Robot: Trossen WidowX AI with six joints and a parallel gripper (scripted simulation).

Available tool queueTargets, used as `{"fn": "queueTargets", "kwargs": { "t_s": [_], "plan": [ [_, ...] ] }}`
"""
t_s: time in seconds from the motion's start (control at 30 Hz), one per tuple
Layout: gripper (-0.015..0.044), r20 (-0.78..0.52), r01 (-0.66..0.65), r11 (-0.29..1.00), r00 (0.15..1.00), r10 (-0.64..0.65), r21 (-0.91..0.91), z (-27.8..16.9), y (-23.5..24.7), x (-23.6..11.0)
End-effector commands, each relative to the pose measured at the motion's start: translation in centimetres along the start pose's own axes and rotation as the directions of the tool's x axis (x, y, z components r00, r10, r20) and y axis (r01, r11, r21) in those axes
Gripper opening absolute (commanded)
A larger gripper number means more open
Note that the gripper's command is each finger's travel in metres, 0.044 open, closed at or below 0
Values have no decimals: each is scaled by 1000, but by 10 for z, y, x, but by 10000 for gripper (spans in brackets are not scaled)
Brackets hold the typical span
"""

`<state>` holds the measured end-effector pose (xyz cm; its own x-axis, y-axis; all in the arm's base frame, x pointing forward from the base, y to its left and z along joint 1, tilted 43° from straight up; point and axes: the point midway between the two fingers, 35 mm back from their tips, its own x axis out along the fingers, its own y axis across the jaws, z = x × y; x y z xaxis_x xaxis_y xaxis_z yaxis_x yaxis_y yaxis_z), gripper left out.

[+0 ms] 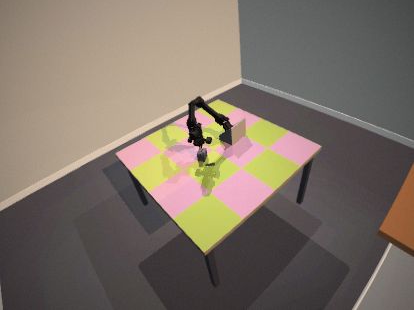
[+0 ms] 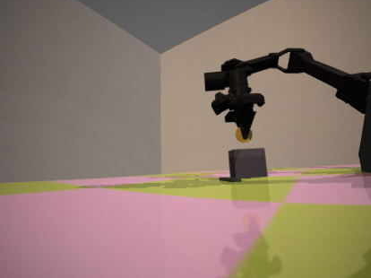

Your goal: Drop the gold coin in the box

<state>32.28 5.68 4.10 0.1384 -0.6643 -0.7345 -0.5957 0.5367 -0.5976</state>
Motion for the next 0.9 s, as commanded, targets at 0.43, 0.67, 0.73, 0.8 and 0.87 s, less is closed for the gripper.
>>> {"fn": "queueTargets", "kwargs": {
  "t_s": [0.43,0.67,0.73,0.8,0.87],
  "plan": [
    [0,0,0,1000,1000,0,-8,-1,0,8],
    [0,0,1,1000,1000,-1,-7,-1,0,12],
    [0,0,1,1000,1000,-1,-7,-1,0,13],
    [0,0,1,1000,1000,-1,-7,-1,0,14],
    [0,0,1,1000,1000,-1,-7,0,0,15]
  ]
}}
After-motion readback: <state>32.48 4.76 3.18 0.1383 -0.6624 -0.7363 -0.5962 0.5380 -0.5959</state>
